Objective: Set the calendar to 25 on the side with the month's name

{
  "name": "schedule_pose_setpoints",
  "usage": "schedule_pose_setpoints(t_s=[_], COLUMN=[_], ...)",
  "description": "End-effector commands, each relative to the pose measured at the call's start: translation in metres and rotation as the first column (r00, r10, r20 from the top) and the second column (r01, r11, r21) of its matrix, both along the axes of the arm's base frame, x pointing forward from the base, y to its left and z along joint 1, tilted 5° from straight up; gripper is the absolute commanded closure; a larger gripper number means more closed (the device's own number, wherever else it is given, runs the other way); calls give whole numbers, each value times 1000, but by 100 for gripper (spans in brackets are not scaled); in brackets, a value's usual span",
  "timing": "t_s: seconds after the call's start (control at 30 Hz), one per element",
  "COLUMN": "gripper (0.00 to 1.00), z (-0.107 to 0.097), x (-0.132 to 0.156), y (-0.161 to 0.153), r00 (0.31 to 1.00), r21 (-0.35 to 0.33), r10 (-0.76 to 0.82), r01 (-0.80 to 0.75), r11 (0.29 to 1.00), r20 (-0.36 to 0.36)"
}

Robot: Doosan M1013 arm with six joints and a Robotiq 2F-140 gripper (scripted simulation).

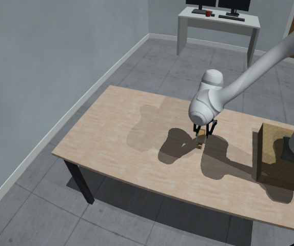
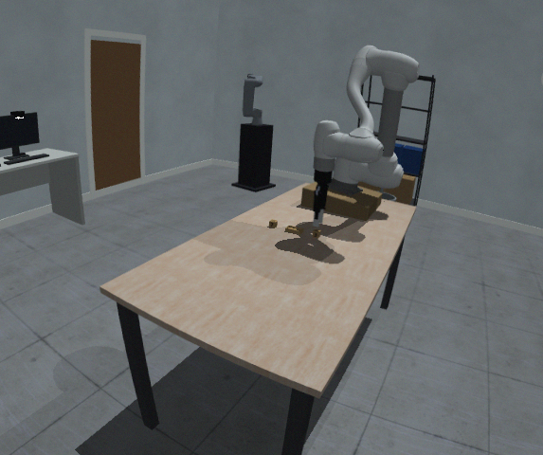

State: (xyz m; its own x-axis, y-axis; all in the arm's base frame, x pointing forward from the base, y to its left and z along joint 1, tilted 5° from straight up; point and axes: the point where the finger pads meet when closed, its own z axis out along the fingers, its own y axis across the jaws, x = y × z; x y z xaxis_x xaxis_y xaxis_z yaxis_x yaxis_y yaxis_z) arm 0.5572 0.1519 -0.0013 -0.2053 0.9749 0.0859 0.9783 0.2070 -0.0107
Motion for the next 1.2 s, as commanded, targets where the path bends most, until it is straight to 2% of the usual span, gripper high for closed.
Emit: schedule_pose_setpoints(t_s=[0.0,0.53,1.17], gripper=[65,65,65], z=[-4,-18,-20], x=[0,0,-1], y=[0,2,2], r00=[1000,1000,1000], r21=[0,0,0], r10=[0,0,0], r01=[0,0,0], r11=[1000,1000,1000], r20=[0,0,0])
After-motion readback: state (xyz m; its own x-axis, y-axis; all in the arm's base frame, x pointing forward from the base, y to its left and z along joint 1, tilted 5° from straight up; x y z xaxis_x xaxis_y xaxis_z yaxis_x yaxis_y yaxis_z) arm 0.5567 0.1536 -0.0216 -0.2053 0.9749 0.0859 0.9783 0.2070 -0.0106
